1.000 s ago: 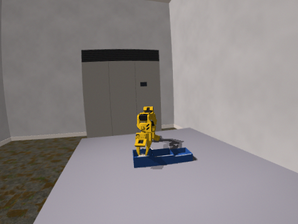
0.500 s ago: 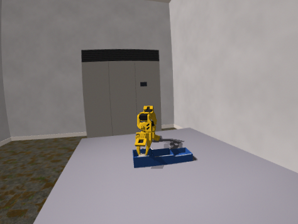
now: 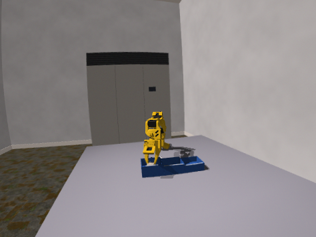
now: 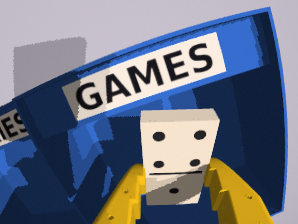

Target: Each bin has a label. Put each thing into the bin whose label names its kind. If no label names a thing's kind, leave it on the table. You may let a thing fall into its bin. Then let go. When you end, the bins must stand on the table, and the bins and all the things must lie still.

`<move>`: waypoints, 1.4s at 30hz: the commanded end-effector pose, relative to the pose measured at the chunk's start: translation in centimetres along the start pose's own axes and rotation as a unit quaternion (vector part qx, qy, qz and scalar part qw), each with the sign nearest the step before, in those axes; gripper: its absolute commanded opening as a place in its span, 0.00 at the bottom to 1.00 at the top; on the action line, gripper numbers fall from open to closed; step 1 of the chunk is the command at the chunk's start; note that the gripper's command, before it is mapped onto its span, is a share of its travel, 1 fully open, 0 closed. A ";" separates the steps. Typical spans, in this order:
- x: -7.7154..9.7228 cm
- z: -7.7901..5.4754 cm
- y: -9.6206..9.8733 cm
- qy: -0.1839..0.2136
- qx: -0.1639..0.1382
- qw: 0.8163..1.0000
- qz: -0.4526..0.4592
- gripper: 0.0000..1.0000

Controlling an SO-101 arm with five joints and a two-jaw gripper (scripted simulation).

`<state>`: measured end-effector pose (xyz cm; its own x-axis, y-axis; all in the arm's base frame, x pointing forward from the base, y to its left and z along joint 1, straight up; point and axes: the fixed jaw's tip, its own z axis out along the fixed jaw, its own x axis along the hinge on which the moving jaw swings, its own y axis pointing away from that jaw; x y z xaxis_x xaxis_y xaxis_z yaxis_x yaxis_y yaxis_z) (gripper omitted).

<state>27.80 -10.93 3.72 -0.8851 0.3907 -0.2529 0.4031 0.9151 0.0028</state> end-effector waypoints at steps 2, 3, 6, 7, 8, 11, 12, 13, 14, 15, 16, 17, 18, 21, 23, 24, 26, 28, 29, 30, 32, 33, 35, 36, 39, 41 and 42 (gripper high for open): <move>-1.1 -1.4 -0.3 -0.038 0.000 0.999 0.009 0.00; -1.1 -1.3 -0.3 -0.038 0.000 0.999 0.009 0.00; -1.0 -1.1 -0.3 -0.038 0.000 0.999 0.009 0.00; -1.0 -1.0 -0.3 -0.038 0.000 0.999 0.009 0.00; -1.0 -1.0 -0.3 -0.038 0.000 0.999 0.009 0.00; -1.0 -1.0 -0.3 -0.038 0.000 0.999 0.009 0.00; -1.0 -1.0 -0.3 -0.038 0.000 0.999 0.009 0.00; -1.0 -1.0 -0.3 -0.038 0.000 0.999 0.009 0.00; -1.0 -1.0 -0.3 -0.038 0.000 0.999 0.009 0.00; -1.0 -0.9 -0.3 -0.038 0.000 0.999 0.009 0.00; -1.0 -0.9 -0.3 -0.038 0.000 0.999 0.009 0.00; -1.0 -0.9 -0.3 -0.038 0.000 0.999 0.009 0.00; -1.0 -0.8 -0.3 -0.038 0.000 0.999 0.009 0.00; -0.9 -0.6 -0.3 -0.038 0.000 0.999 0.009 0.00; -0.9 -0.5 -0.3 -0.038 0.000 0.999 0.009 0.00; -0.9 -0.4 -0.3 -0.038 0.000 0.999 0.009 0.00; -0.9 -0.4 -0.3 -0.038 0.000 0.999 0.009 0.00; -0.9 -0.4 -0.3 -0.038 0.000 0.999 0.009 0.00; -0.9 -0.4 -0.3 -0.038 0.000 0.999 0.009 0.00; -0.9 -0.4 -0.3 -0.038 0.000 0.999 0.009 0.00; -0.9 -0.4 -0.3 -0.038 0.000 0.999 0.009 0.00; -0.9 -0.3 -0.3 -0.038 0.000 0.999 0.009 0.00; -0.9 -0.3 -0.3 -0.038 0.000 0.999 0.009 0.00; -0.9 -0.3 -0.3 -0.038 0.000 0.999 0.009 0.00; -0.8 -0.2 -0.3 -0.038 0.000 0.999 0.009 0.00; -0.8 -0.1 -0.3 -0.038 0.000 0.999 0.009 0.00; -0.8 -0.1 -0.3 -0.038 0.000 0.999 0.009 0.00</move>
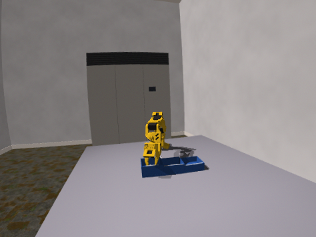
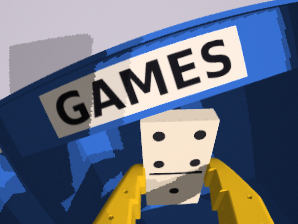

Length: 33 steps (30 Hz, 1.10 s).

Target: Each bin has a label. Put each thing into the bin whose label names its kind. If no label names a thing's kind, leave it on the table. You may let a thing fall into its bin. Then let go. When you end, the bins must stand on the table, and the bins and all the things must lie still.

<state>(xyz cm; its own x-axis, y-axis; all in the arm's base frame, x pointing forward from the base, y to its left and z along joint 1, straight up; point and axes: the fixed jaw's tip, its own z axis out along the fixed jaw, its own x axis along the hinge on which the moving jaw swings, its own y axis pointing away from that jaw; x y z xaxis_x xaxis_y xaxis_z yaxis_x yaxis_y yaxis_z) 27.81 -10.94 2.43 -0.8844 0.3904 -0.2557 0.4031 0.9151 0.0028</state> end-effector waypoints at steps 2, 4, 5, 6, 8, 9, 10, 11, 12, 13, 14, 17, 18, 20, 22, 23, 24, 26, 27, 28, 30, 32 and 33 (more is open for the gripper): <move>-1.1 -1.3 -0.3 -0.036 0.000 0.999 0.009 0.00; -1.1 -1.3 -0.3 -0.036 0.000 0.999 0.009 0.00; -1.1 -1.3 -0.3 -0.036 0.000 0.999 0.009 0.00; -1.1 -1.3 -0.3 -0.036 0.000 0.999 0.009 0.00; -1.1 -1.3 -0.3 -0.036 0.000 0.999 0.009 0.00; -1.1 -1.3 -0.3 -0.036 0.000 0.999 0.009 0.00; -1.1 -1.3 -0.3 -0.036 0.000 0.999 0.009 0.01; -1.1 -1.3 -0.3 -0.036 0.000 0.999 0.009 0.01; -1.1 -1.3 -0.3 -0.036 0.000 0.999 0.009 0.02; -1.1 -1.3 -0.3 -0.036 0.000 0.999 0.009 0.03; -1.1 -1.3 -0.3 -0.036 0.000 0.999 0.009 0.04; -1.1 -1.3 -0.3 -0.036 0.000 0.999 0.009 0.07; -1.1 -1.3 -0.3 -0.036 0.000 0.999 0.009 0.09; -1.1 -1.3 -0.3 -0.036 0.000 0.999 0.009 0.12; -1.1 -1.3 -0.3 -0.036 0.000 0.999 0.009 0.12; -1.1 -1.3 -0.3 -0.036 0.000 0.999 0.009 0.13; -1.1 -1.3 -0.3 -0.036 0.000 0.999 0.009 0.15; -1.1 -1.3 -0.3 -0.036 0.000 0.999 0.009 0.17; -1.1 -1.3 -0.3 -0.036 0.000 0.999 0.009 0.18; -1.1 -1.3 -0.3 -0.036 0.000 0.999 0.009 0.19; -1.1 -1.3 -0.3 -0.036 0.000 0.999 0.009 0.21; -1.1 -1.3 -0.3 -0.036 0.000 0.999 0.009 0.22; -1.1 -1.3 -0.3 -0.036 0.000 0.999 0.009 0.23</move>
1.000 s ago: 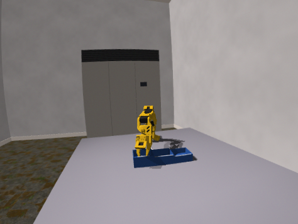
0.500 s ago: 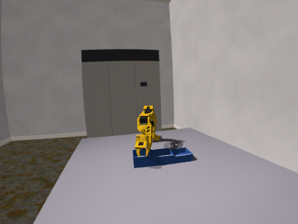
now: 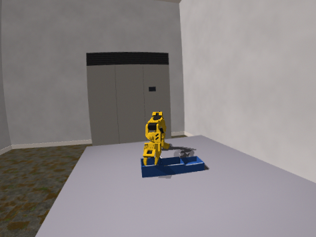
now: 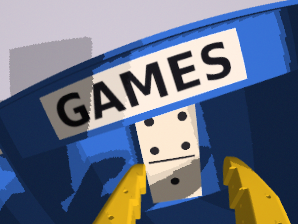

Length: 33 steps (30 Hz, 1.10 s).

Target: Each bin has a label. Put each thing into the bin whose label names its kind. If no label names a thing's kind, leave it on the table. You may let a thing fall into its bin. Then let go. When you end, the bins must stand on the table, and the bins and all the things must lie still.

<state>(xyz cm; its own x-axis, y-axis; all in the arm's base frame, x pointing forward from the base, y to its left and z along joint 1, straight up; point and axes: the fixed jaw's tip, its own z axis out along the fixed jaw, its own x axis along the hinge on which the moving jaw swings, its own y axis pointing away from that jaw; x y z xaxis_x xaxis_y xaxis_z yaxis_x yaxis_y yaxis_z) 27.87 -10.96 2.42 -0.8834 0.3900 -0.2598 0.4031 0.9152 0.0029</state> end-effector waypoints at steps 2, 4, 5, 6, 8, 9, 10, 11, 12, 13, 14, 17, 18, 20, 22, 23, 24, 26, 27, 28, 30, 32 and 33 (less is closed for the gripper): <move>-1.1 -1.3 -0.3 -0.034 0.001 0.999 0.009 0.23; -1.1 -1.3 -0.3 -0.034 0.001 0.999 0.009 0.23; -1.1 -1.3 -0.3 -0.034 0.001 0.999 0.009 0.23; -1.1 -1.3 -0.3 -0.034 0.001 0.999 0.009 0.23; -1.1 -1.4 -0.3 -0.034 0.001 0.999 0.009 0.23; -1.1 -1.4 -0.3 -0.034 0.001 0.999 0.009 0.23; -1.1 -1.4 -0.3 -0.034 0.001 0.999 0.009 0.23; -1.1 -1.5 -0.3 -0.034 0.001 0.999 0.009 0.23; -1.1 -1.6 -0.3 -0.034 0.001 0.999 0.009 0.23; -1.1 -1.8 -0.3 -0.034 0.001 0.999 0.009 0.23; -1.1 -1.9 -0.3 -0.034 0.001 0.999 0.009 0.23; -1.2 -2.6 -0.3 -0.034 0.001 0.999 0.009 0.23; -1.2 -2.9 -0.3 -0.034 0.001 0.999 0.009 0.23; -1.2 -3.5 -0.3 -0.034 0.001 0.999 0.009 0.23; -1.2 -3.8 -0.3 -0.034 0.001 0.999 0.009 0.23; -1.2 -3.8 -0.3 -0.034 0.001 0.999 0.009 0.23; -1.2 -4.1 -0.3 -0.034 0.001 0.999 0.009 0.23; -1.2 -4.7 -0.3 -0.034 0.001 0.999 0.009 0.23; -1.2 -5.0 -0.3 -0.034 0.001 0.999 0.009 0.23; -1.2 -5.3 -0.3 -0.034 0.001 0.999 0.009 0.23; -1.1 -5.7 -0.3 -0.034 0.001 0.999 0.009 0.23; -1.1 -6.0 -0.3 -0.034 0.001 0.999 0.009 0.23; -1.1 -6.1 -0.3 -0.034 0.001 0.999 0.009 0.23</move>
